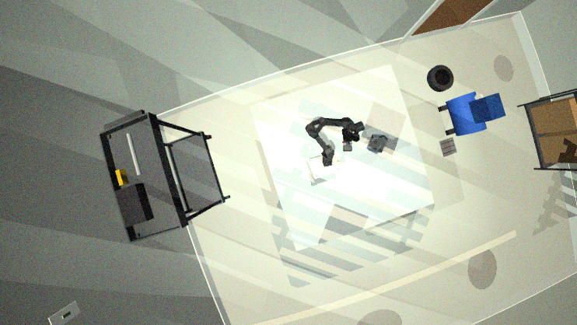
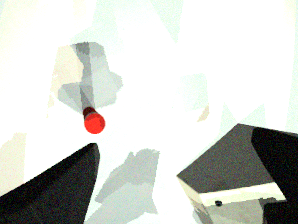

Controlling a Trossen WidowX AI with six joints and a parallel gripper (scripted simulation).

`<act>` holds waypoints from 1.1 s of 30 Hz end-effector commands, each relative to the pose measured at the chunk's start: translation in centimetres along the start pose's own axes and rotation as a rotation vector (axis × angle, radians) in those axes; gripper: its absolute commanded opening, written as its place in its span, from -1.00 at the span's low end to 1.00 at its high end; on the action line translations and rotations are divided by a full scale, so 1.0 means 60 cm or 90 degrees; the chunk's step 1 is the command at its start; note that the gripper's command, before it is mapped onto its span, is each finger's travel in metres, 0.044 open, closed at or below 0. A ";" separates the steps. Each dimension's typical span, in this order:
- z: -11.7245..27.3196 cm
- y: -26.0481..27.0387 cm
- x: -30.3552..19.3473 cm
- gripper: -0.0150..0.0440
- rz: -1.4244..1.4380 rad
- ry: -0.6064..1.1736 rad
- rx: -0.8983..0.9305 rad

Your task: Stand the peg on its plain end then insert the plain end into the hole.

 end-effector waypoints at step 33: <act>0.012 0.025 0.045 1.00 0.090 0.138 0.262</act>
Point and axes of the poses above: the point midway between the two fingers, 35 mm back from their tips, its own z axis back along the fingers, its own y axis across the jaws, x = y × z, the point moved 2 cm from there along z, back along the fingers, and after that the axes turned 3 degrees about -z, right-handed, at the moved point
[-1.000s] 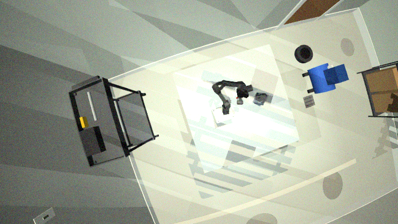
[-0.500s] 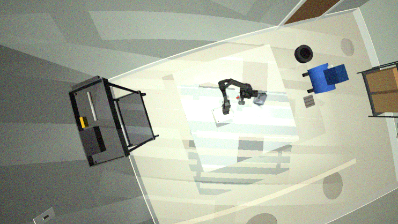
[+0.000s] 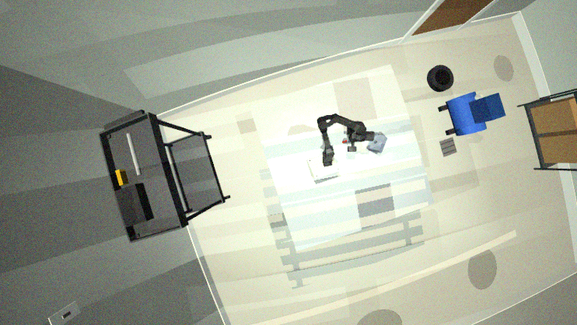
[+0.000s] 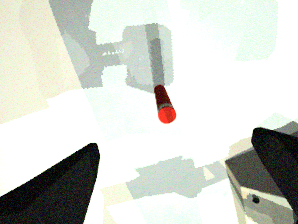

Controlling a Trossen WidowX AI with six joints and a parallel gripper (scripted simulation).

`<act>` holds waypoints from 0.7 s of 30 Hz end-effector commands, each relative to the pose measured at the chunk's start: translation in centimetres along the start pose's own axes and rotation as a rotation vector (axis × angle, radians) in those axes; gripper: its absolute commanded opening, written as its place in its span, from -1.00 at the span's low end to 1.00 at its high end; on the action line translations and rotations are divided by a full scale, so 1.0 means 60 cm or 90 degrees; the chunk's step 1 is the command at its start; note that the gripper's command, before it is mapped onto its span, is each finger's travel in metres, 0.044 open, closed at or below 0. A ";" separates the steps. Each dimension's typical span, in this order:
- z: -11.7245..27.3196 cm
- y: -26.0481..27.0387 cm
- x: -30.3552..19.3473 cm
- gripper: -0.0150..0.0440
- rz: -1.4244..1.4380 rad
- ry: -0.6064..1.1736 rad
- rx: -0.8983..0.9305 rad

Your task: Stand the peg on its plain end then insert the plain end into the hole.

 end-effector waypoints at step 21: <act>-0.007 0.001 0.000 1.00 0.394 -0.001 0.003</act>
Point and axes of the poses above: the point midway between the two fingers, 35 mm back from their tips, its own z axis back along the fingers, its own y axis across the jaws, x = y × z, the point moved 2 cm from there along z, back along the fingers, and after that the axes turned 3 degrees about -z, right-handed, at the moved point
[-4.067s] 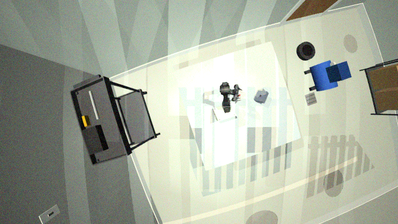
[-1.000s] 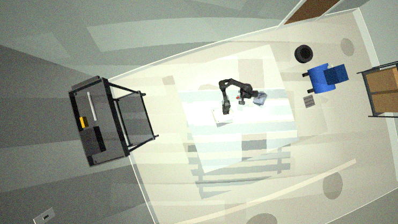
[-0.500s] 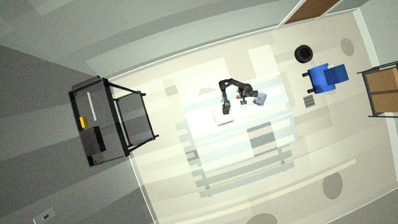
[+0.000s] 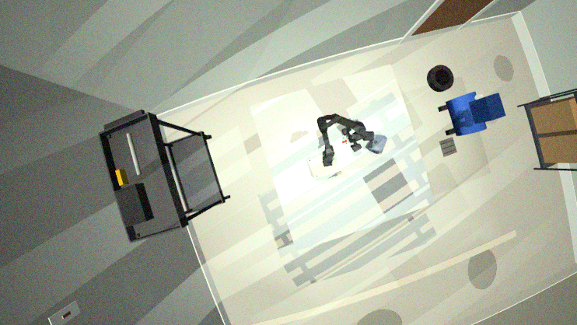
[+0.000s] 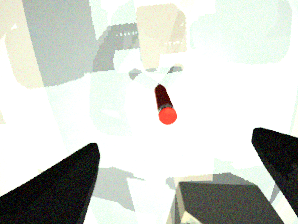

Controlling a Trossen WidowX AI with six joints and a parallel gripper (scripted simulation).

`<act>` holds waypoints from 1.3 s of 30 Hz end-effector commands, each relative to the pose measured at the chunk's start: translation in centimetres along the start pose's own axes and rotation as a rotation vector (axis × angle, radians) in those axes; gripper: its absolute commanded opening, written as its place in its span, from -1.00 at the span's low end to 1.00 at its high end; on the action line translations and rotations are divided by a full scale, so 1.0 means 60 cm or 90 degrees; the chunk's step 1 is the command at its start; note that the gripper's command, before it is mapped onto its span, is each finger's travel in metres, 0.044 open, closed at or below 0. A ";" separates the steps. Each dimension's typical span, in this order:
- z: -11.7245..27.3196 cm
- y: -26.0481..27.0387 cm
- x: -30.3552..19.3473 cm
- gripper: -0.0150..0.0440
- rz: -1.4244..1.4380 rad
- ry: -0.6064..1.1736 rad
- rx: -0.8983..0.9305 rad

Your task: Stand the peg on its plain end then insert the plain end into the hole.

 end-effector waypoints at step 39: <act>-0.012 0.001 0.001 1.00 0.694 -0.003 0.001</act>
Point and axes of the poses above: the point midway between the two fingers, 35 mm back from their tips, its own z axis back along the fingers, its own y axis across the jaws, x = y × z, the point moved 2 cm from there along z, back along the fingers, and after that the axes turned 3 degrees about -z, right-handed, at the moved point
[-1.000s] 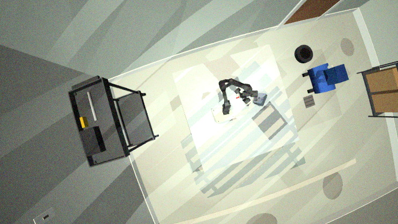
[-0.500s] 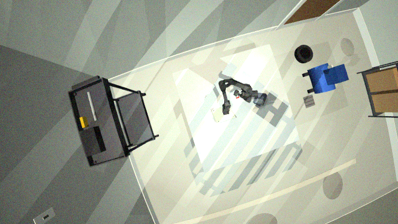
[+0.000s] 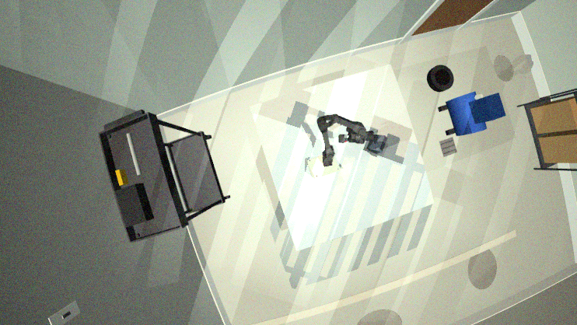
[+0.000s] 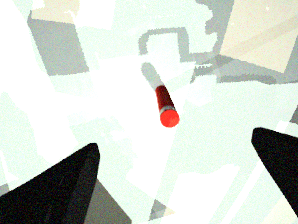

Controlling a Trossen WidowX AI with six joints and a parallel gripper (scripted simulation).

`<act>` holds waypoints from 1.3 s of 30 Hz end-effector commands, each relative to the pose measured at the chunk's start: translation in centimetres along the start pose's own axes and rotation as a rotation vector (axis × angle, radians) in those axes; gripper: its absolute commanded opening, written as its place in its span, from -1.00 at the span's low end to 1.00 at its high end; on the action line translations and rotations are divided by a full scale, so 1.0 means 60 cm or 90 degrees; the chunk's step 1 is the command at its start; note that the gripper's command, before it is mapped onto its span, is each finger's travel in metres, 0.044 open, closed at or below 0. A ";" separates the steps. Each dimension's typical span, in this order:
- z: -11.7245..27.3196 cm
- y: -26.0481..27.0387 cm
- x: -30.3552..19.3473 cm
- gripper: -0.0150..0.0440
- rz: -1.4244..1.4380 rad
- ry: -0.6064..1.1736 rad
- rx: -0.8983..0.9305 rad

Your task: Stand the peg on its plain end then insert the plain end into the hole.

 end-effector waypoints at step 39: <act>-0.011 0.000 0.001 1.00 0.694 -0.003 -0.002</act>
Point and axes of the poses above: the point midway between the two fingers, 35 mm back from their tips, its own z axis back along the fingers, its own y axis across the jaws, x = y × z, the point moved 2 cm from there along z, back along the fingers, and after that the axes turned 3 degrees about -z, right-handed, at the moved point
